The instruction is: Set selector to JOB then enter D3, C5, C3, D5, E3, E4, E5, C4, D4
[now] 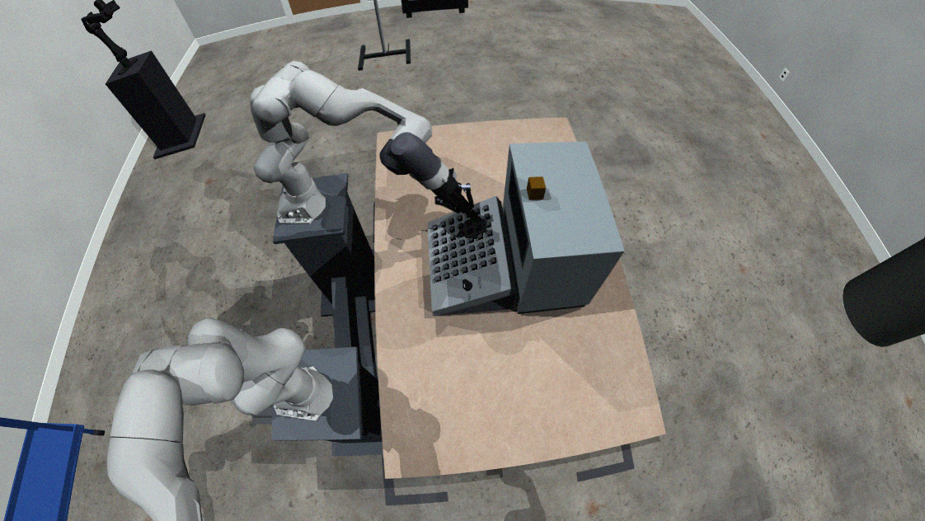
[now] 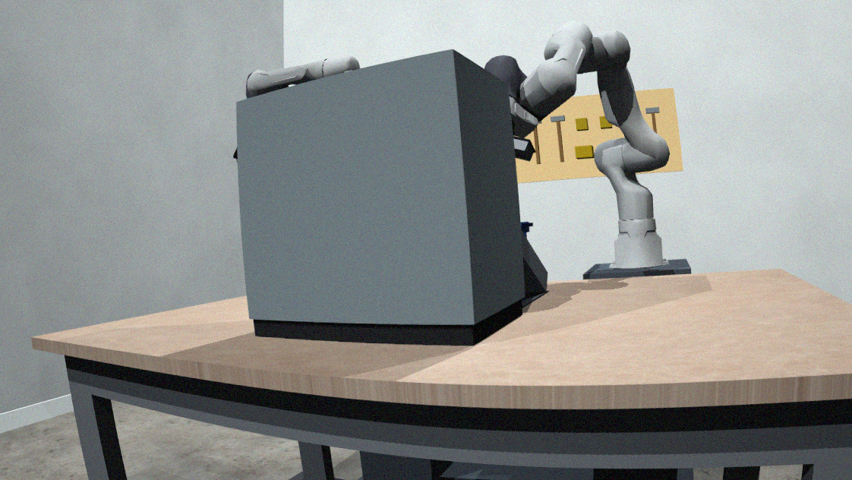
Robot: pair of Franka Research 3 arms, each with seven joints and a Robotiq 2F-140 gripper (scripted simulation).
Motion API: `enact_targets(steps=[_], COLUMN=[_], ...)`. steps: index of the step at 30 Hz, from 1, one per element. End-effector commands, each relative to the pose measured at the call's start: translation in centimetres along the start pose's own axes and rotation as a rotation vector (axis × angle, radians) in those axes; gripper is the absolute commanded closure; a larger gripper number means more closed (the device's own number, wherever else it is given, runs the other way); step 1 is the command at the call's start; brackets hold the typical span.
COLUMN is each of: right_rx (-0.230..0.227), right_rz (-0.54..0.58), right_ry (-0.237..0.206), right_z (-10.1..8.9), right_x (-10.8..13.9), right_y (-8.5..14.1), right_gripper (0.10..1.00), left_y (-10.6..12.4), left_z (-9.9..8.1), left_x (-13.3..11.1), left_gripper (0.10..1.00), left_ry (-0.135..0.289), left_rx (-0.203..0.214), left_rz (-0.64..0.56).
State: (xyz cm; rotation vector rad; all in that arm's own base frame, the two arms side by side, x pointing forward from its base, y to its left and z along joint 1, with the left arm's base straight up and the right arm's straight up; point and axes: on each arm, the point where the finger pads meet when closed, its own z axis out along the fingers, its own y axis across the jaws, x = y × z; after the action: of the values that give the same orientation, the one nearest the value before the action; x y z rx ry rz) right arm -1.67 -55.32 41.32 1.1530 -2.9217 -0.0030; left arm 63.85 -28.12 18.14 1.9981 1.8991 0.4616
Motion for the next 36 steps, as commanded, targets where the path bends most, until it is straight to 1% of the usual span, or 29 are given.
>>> enact_targets(steps=[1, 36], right_rx=[0.002, 0.002], right_rz=[-0.004, -0.004], right_ry=[0.0, 0.0], right_z=[0.03, 0.03], right_x=[0.05, 0.05], right_y=[-0.1, -0.1], right_gripper=[0.098, 0.098], left_y=[0.22, 0.22], left_z=[-0.01, 0.93], left_x=[0.02, 0.02], left_gripper=[0.999, 0.999], left_ry=[-0.001, -0.001], left_rx=[-0.004, -0.004], left_rz=[0.006, 0.006])
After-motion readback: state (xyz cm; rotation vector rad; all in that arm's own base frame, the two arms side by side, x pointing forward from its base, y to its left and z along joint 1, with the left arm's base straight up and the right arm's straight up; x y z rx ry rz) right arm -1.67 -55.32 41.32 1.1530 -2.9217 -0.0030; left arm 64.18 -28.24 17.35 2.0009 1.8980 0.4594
